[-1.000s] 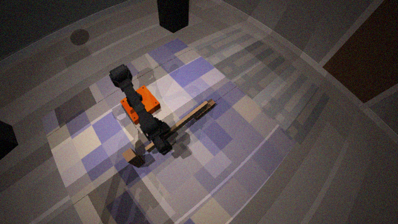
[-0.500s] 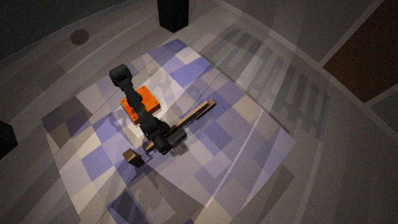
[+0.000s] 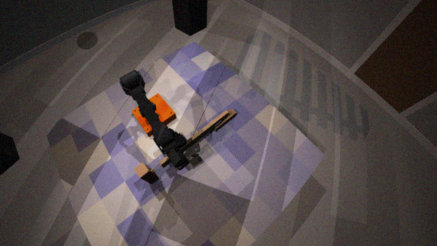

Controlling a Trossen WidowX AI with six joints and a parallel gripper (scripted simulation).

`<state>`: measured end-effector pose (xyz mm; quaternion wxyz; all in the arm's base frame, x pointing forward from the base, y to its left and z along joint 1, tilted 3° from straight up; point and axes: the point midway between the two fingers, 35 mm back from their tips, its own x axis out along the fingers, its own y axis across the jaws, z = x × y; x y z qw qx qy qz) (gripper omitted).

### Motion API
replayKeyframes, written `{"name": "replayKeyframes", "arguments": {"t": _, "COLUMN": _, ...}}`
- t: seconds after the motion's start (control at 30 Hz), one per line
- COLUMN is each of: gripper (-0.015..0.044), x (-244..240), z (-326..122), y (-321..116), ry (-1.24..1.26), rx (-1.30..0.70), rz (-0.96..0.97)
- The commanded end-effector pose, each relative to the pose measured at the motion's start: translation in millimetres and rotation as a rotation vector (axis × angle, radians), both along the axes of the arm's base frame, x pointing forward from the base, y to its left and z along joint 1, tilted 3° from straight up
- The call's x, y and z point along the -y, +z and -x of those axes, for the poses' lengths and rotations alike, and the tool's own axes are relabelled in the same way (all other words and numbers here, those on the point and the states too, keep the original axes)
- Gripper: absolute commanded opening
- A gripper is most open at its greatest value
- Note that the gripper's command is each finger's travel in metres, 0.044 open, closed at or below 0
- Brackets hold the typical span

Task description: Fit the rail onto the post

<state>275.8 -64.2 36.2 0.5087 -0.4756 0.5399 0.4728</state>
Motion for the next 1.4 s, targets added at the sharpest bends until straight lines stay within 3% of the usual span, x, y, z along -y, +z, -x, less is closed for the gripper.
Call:
{"name": "replayKeyframes", "arguments": {"t": 0.0, "gripper": 0.0000, "x": 0.0, "z": -0.1, "y": 2.2, "ry": -0.002, "rx": 0.004, "rz": 0.001}}
{"name": "replayKeyframes", "arguments": {"t": 1.37, "gripper": 0.0000, "x": -0.2, "z": 1.1, "y": 3.9, "ry": -0.002, "rx": 0.004, "rz": 0.001}}
